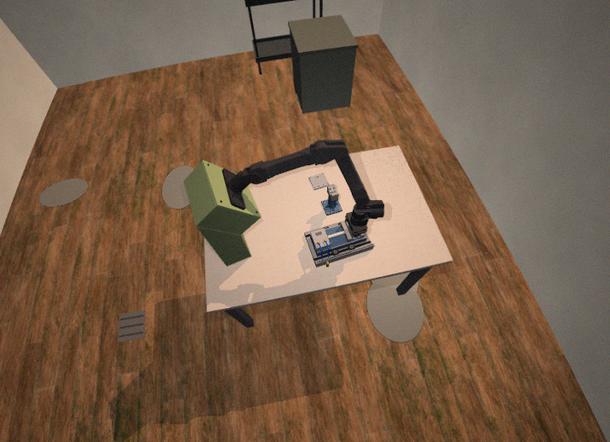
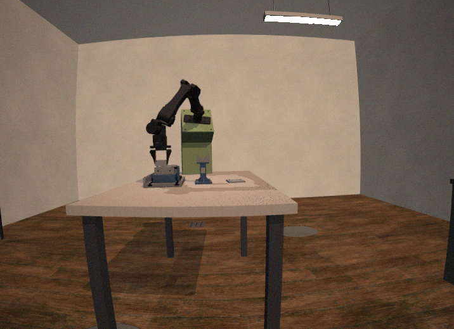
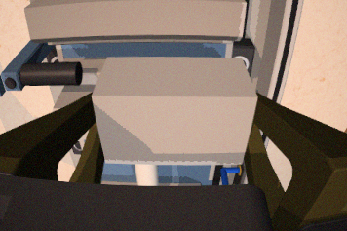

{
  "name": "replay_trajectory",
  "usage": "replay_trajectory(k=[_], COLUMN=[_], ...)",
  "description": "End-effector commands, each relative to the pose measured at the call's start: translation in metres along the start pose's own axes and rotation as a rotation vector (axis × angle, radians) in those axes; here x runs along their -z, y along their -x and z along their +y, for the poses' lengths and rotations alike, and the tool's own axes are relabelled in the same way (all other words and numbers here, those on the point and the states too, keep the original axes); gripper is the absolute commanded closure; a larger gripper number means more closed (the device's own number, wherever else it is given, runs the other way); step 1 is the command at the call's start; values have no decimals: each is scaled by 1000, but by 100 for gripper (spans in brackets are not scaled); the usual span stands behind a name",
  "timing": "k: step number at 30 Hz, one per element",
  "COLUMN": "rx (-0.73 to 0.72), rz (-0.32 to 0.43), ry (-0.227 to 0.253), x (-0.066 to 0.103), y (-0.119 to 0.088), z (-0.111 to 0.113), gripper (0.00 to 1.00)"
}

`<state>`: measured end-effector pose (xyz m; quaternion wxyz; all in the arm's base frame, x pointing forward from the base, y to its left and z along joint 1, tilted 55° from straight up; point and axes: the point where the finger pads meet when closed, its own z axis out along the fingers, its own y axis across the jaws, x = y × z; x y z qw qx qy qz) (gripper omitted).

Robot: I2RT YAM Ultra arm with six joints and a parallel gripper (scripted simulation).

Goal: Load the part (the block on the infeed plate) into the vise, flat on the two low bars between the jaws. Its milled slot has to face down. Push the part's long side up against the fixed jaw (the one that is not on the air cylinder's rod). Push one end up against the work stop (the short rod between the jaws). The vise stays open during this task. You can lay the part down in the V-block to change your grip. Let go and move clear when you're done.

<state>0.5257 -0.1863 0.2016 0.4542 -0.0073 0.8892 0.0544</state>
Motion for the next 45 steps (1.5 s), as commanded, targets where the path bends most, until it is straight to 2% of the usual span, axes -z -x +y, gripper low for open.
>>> replay_trajectory(k=[1, 36, 39, 45], rx=[16, 5, 10, 9], rz=[-52, -26, -40, -36], ry=[-24, -16, -22, -21], x=[12, 7, 13, 13], y=[22, 14, 20, 19], z=[-6, -6, -6, -6], gripper=[100, 100, 100, 100])
